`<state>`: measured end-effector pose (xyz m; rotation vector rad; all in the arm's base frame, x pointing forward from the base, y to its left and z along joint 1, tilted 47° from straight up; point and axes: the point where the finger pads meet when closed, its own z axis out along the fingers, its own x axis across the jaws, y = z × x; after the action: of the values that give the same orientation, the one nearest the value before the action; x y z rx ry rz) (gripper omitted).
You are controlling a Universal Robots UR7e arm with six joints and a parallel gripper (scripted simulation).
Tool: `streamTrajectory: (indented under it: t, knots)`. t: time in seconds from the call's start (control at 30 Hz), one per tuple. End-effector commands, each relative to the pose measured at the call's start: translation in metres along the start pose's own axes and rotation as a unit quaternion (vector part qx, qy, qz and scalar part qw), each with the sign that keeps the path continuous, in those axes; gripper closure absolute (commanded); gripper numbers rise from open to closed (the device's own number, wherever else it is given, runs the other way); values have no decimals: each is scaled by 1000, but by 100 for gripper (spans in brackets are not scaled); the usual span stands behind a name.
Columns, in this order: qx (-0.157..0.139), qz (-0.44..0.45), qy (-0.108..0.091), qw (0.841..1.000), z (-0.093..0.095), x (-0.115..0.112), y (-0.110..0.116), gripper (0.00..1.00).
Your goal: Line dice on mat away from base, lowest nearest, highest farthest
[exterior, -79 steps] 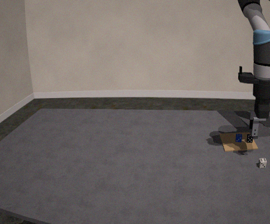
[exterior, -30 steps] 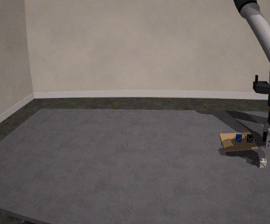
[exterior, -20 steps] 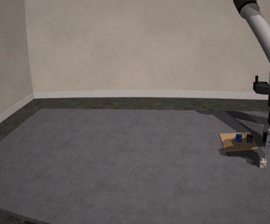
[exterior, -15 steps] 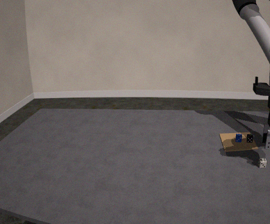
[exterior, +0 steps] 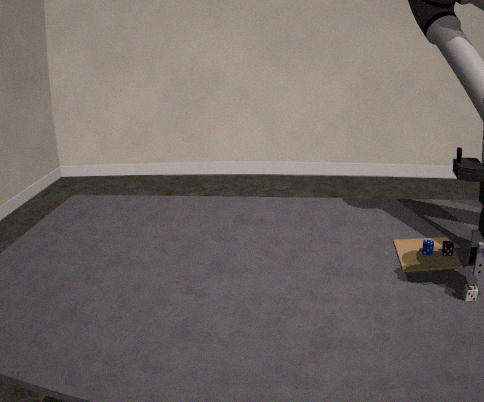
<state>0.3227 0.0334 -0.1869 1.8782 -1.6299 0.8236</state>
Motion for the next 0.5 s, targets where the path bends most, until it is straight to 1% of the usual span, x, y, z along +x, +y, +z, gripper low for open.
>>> streamTrajectory:
  t: [0.0, 0.47]
  knots:
    - [2, 1, 0, 1000, 10, 0, -2, 21]
    - [2, 1, 0, 1000, 25, -1, -2, 21]
